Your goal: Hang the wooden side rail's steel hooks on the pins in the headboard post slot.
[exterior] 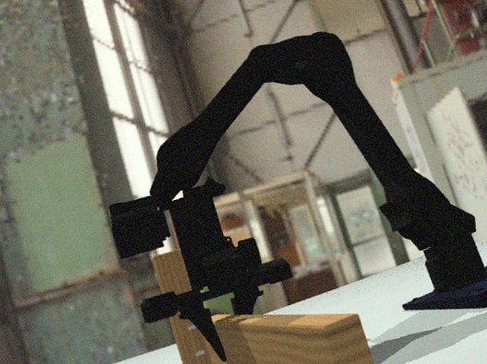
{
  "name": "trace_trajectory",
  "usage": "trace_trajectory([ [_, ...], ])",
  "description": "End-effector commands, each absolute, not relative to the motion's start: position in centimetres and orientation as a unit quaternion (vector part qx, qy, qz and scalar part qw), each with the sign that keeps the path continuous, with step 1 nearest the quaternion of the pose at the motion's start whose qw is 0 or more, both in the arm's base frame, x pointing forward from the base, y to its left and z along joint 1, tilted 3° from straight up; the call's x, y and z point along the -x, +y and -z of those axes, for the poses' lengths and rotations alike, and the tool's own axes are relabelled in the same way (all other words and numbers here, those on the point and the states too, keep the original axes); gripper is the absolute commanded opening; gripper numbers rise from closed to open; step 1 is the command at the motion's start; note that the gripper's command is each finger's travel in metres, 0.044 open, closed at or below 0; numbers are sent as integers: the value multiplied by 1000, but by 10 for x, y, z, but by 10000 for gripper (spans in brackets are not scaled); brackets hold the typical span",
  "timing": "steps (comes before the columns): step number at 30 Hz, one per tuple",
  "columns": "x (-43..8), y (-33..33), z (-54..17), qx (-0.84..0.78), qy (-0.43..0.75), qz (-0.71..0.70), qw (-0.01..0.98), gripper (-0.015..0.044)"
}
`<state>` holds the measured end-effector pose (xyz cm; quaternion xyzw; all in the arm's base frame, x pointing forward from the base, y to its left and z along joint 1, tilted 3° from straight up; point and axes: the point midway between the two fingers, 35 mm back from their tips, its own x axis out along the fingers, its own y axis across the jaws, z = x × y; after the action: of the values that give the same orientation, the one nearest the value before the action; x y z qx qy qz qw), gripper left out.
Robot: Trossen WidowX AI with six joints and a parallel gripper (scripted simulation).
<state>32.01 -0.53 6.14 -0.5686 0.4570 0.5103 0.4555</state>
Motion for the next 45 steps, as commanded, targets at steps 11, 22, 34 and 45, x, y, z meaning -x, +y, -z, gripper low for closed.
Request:
trace_trajectory([
  [11, -323, -4, -62, 568, 456, -513, 455, 0],
  [22, -327, -4, -62, 568, 455, -513, 455, 0],
  [34, -332, -3, -63, 568, 455, -513, 455, 0],
  [45, -337, -2, -63, 568, 455, -513, 455, 0],
])
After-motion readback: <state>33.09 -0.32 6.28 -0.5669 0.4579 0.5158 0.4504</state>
